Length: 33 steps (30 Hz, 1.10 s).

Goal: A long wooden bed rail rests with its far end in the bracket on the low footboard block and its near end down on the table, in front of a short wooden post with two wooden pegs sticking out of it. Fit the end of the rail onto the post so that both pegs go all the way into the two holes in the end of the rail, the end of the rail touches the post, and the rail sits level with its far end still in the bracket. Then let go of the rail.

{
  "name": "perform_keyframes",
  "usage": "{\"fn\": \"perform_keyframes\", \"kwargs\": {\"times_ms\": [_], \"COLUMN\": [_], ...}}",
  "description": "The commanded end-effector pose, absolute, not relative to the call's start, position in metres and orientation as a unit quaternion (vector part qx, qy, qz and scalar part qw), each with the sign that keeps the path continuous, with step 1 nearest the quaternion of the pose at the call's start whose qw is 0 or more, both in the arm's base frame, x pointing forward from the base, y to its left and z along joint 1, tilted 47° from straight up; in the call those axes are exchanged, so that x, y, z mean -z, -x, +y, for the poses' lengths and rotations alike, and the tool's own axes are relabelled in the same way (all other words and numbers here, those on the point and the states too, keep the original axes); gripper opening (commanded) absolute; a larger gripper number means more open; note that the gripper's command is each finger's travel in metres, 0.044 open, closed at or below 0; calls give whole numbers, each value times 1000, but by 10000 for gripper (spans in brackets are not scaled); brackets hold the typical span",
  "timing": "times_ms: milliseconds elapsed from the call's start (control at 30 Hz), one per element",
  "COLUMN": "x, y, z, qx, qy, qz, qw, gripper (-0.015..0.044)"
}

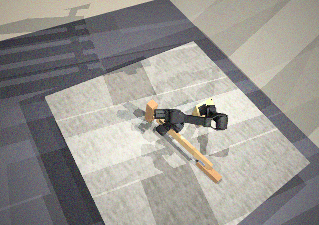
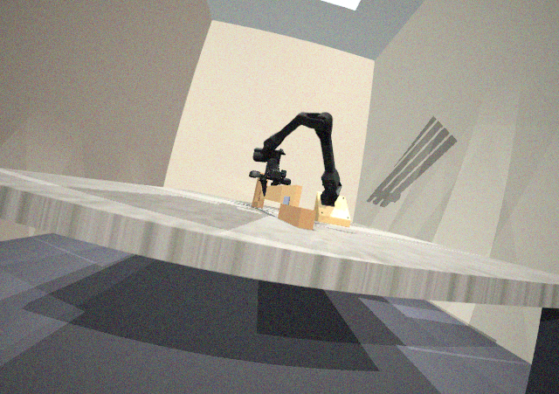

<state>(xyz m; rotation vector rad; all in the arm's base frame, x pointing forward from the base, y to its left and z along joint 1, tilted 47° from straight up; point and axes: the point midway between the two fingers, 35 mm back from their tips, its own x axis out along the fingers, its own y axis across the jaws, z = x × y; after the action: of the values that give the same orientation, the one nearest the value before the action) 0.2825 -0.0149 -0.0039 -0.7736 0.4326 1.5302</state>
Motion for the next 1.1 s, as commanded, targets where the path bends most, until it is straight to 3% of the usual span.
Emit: {"fn": "perform_keyframes", "kwargs": {"times_ms": [0,1067], "x": [4,7], "y": [-282,-284], "z": [-15,-21], "qx": [-668,-668], "qy": [338,338], "qz": [189,189], "qw": [635,635], "gripper": [0,0]}}
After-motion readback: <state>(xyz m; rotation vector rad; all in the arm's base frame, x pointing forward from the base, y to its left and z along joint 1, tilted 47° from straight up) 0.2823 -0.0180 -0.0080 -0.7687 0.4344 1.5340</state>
